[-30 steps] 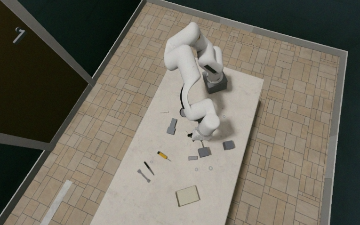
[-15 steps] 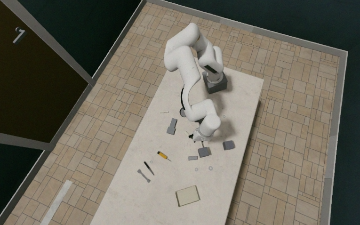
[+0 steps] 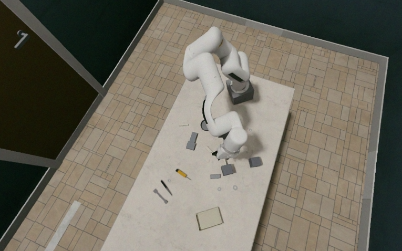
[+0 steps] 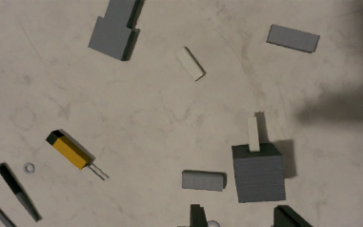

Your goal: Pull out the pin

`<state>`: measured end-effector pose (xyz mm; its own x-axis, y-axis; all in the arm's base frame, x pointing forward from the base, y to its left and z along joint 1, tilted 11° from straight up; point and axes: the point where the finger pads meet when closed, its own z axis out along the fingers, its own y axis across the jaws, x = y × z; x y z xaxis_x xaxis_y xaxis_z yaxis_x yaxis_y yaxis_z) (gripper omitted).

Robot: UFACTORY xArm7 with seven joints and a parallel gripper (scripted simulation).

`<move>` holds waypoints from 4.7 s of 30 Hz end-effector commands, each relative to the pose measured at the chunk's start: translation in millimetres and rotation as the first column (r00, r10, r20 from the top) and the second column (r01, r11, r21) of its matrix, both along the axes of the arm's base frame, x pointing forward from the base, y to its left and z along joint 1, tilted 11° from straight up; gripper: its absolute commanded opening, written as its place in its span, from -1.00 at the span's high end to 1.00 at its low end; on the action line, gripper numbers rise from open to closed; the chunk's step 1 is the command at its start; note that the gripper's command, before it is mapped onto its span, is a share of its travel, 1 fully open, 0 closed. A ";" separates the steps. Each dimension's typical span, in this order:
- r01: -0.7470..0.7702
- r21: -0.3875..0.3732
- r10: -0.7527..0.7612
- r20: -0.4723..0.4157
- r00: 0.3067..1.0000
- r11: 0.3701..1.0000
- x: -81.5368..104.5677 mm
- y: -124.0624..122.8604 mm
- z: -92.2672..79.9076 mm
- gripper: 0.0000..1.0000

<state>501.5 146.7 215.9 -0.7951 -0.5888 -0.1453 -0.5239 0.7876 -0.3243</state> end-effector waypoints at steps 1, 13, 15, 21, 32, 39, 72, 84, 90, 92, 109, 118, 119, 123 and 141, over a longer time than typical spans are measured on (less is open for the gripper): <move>-0.014 0.004 0.014 0.004 1.000 1.000 1.0 4.0 0.1 0.10; -0.052 0.013 0.052 0.004 0.999 0.999 1.7 12.6 -4.3 0.10; -0.060 0.015 0.060 0.004 0.998 0.998 1.7 14.4 -5.3 0.10; -0.084 0.022 0.084 0.003 0.996 0.996 1.7 20.1 -8.5 0.10; -0.123 0.035 0.123 0.000 0.992 0.992 1.1 29.4 -13.9 0.10; -0.150 0.045 0.150 -0.003 0.989 0.988 0.2 36.0 -17.9 0.10; -0.292 0.071 0.290 0.031 0.956 0.954 -6.0 69.9 -12.6 0.10; -0.341 0.051 0.337 0.069 0.939 0.939 -8.1 80.2 4.3 0.10; -0.364 0.039 0.360 0.085 0.929 0.931 -9.9 85.3 11.7 0.10; -0.368 0.037 0.364 0.088 0.927 0.929 -10.3 86.2 13.1 0.10; -0.431 -0.002 0.429 0.121 0.895 0.902 -17.9 100.3 30.6 0.10; -0.464 -0.027 0.463 0.130 0.877 0.886 -23.5 107.5 37.6 0.10; -0.467 -0.029 0.466 0.130 0.875 0.884 -24.2 108.3 38.2 0.10; -0.479 -0.040 0.480 0.131 0.867 0.877 -26.8 111.1 40.4 0.10; -0.517 -0.076 0.523 0.124 0.843 0.852 -36.9 119.4 44.0 0.10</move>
